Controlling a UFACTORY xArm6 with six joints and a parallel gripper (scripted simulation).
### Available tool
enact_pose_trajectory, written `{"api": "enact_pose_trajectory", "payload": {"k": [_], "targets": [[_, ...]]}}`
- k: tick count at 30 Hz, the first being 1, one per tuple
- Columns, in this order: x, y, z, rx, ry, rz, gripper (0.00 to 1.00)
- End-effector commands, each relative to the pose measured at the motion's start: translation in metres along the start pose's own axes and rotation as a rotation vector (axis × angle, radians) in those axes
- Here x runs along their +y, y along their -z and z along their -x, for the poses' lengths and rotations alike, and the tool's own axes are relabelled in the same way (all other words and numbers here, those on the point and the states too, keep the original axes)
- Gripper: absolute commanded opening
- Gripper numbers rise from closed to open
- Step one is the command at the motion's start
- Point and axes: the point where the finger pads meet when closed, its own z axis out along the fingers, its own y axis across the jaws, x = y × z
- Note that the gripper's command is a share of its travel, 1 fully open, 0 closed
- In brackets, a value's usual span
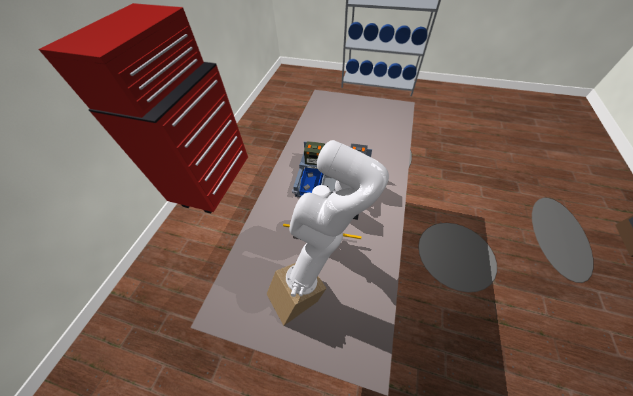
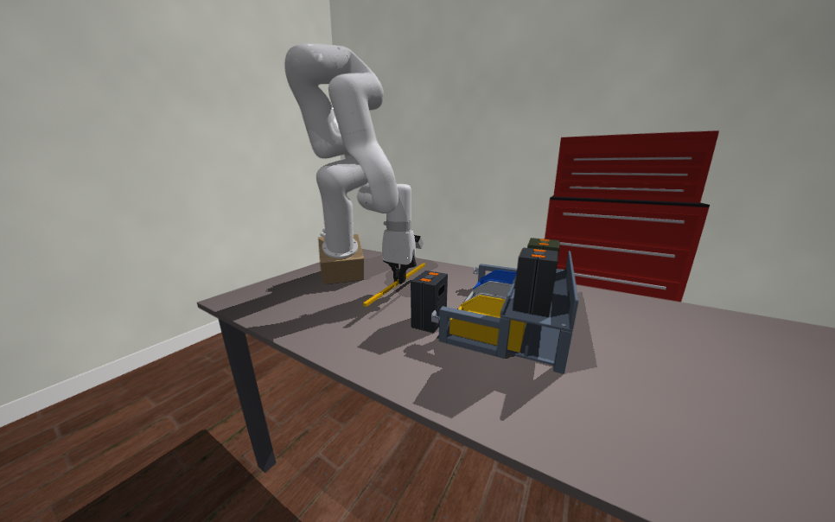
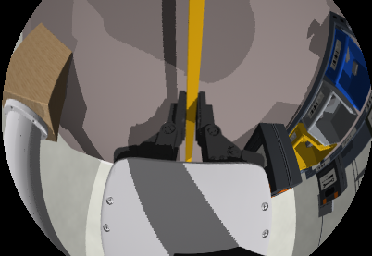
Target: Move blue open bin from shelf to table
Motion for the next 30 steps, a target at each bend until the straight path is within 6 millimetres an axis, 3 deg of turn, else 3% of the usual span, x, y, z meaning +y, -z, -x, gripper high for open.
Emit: {"api": "enact_pose_trajectory", "payload": {"k": [1, 8, 13, 25, 30], "targets": [[0.003, -0.007, 0.0, -0.008, -0.002, 0.021, 0.0], [0.003, -0.007, 0.0, -0.008, -0.002, 0.021, 0.0], [0.004, -0.026, 0.0, -0.008, -0.002, 0.02, 0.0], [0.004, -0.026, 0.0, -0.008, -0.002, 0.02, 0.0], [0.005, -0.043, 0.0, -0.008, -0.002, 0.02, 0.0]]}}
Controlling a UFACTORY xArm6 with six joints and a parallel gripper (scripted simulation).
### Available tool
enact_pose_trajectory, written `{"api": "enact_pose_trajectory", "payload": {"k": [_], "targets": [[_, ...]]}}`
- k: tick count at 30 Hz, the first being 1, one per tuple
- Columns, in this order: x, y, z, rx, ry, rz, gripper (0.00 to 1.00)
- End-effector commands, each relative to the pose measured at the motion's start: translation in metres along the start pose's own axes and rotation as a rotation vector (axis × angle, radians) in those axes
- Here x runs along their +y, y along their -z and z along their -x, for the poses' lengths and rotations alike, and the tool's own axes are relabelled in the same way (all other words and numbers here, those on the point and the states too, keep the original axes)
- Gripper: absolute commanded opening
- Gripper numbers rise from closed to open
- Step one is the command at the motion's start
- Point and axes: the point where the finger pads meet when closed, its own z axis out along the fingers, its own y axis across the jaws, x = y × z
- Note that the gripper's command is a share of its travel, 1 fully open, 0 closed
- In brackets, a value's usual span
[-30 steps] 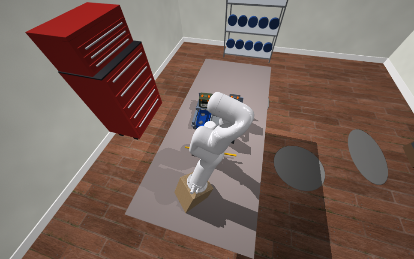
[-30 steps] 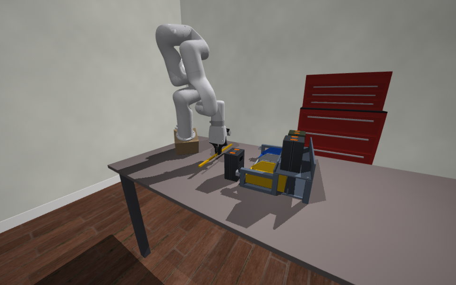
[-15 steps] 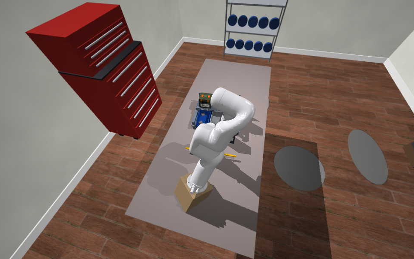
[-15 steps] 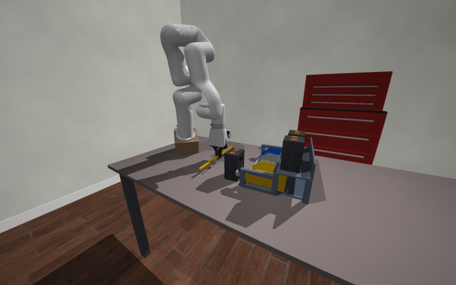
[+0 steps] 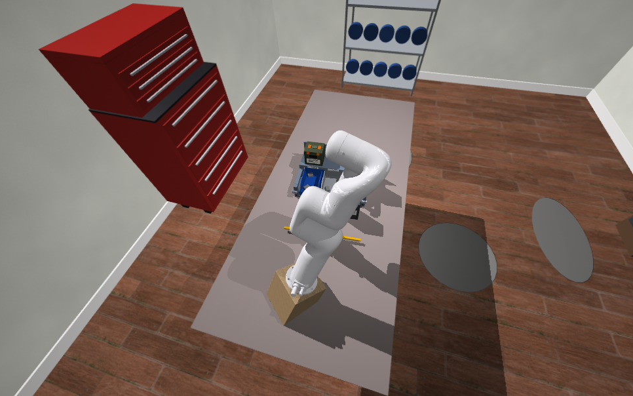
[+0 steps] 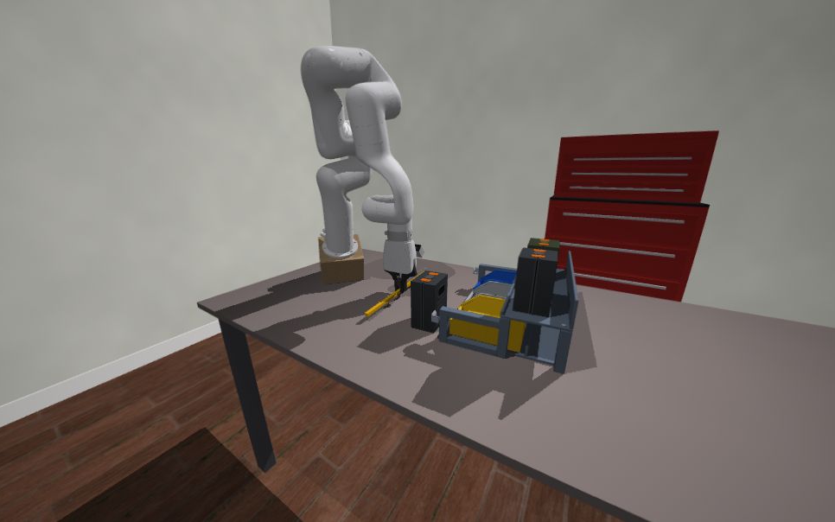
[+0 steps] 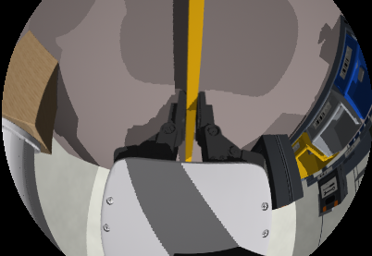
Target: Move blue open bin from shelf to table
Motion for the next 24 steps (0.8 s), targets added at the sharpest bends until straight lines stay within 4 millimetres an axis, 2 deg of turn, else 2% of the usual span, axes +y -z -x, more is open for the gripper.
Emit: {"api": "enact_pose_trajectory", "payload": {"k": [1, 12, 13, 24], "targets": [[0.0012, -0.013, -0.0003, 0.0, -0.001, 0.009, 0.0], [0.0012, -0.013, -0.0003, 0.0, -0.001, 0.009, 0.0], [0.0012, -0.0126, -0.0002, 0.0, 0.0, 0.006, 1.0], [0.0012, -0.0126, -0.0002, 0.0, 0.0, 0.006, 1.0]]}}
